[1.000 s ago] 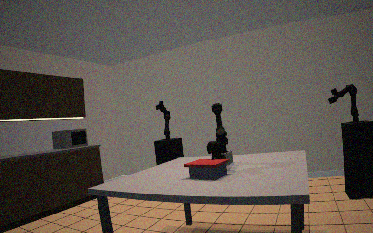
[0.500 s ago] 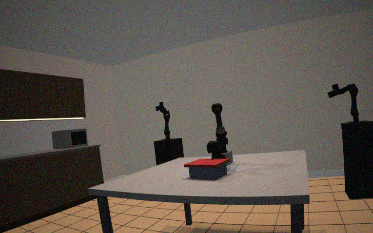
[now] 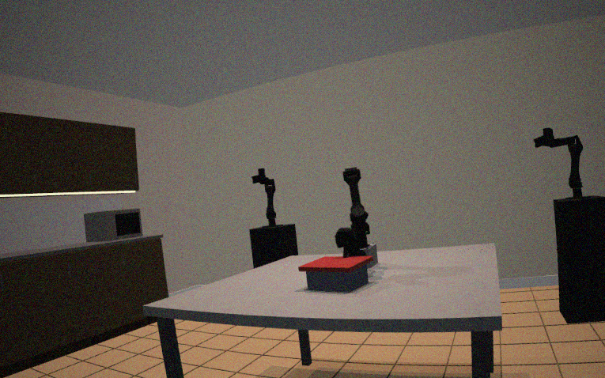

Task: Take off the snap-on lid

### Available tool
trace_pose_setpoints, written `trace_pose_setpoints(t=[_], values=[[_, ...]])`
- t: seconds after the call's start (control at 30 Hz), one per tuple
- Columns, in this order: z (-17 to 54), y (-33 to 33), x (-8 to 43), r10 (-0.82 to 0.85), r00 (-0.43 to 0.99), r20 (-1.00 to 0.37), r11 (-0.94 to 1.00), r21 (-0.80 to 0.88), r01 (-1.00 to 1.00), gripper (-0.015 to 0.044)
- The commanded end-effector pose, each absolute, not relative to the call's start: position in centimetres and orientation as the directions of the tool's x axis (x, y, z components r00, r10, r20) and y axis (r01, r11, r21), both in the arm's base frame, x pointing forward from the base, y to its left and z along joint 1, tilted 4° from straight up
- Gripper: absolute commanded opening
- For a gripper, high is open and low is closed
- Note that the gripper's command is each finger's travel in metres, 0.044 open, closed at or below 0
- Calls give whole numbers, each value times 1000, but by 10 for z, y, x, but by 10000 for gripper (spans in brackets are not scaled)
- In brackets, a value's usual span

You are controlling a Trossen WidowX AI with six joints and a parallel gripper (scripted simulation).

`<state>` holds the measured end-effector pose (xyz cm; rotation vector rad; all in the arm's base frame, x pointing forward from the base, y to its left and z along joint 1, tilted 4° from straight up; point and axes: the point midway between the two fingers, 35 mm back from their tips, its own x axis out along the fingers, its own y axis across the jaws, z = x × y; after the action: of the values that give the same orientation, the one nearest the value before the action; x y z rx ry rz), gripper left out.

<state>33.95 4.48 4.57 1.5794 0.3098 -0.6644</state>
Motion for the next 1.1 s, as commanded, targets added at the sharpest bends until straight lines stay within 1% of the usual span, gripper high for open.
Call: trace_pose_setpoints(t=[0.0, 1.07], values=[[47, 45, 339, -188, 793, -580, -135, 815, 564, 0], [53, 45, 340, -188, 794, -578, -133, 816, 563, 0]])
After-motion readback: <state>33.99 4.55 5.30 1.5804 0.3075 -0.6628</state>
